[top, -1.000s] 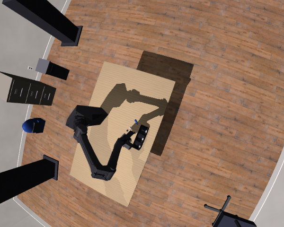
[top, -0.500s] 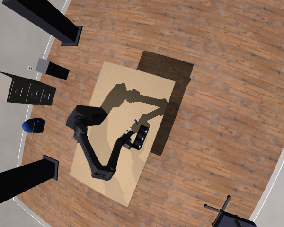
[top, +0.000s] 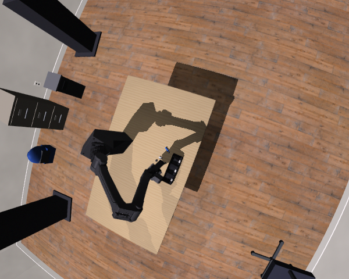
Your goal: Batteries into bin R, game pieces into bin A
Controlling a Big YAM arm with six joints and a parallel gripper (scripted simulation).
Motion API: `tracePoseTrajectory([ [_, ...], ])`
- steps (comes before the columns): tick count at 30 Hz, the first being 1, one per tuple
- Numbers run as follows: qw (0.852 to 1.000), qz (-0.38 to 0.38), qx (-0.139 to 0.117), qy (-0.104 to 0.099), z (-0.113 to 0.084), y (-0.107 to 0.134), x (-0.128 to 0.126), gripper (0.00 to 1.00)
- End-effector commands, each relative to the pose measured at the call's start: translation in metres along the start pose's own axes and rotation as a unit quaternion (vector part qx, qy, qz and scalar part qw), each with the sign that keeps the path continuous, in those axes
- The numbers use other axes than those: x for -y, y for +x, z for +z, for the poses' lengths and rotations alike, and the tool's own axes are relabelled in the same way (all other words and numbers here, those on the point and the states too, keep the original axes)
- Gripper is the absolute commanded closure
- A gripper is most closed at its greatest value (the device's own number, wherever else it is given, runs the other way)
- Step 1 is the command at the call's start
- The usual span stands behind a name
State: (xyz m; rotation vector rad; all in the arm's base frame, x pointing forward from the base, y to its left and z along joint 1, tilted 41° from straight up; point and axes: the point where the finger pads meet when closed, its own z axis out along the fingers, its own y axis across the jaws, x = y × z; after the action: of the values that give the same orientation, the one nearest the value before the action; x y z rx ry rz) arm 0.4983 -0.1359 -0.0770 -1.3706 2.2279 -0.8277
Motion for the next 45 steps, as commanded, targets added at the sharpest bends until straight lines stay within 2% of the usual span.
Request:
tracePoseTrajectory([
  [1,1.000,-0.004,0.003,-0.010,-0.007,-0.007,-0.011,0.90],
  [20,1.000,-0.002,0.002,-0.002,-0.004,-0.003,-0.003,0.90],
  [21,1.000,-0.003,0.005,-0.002,-0.006,-0.009,-0.001,0.90],
  [45,1.000,-0.002,0.007,0.006,-0.007,-0.012,0.011,0.90],
])
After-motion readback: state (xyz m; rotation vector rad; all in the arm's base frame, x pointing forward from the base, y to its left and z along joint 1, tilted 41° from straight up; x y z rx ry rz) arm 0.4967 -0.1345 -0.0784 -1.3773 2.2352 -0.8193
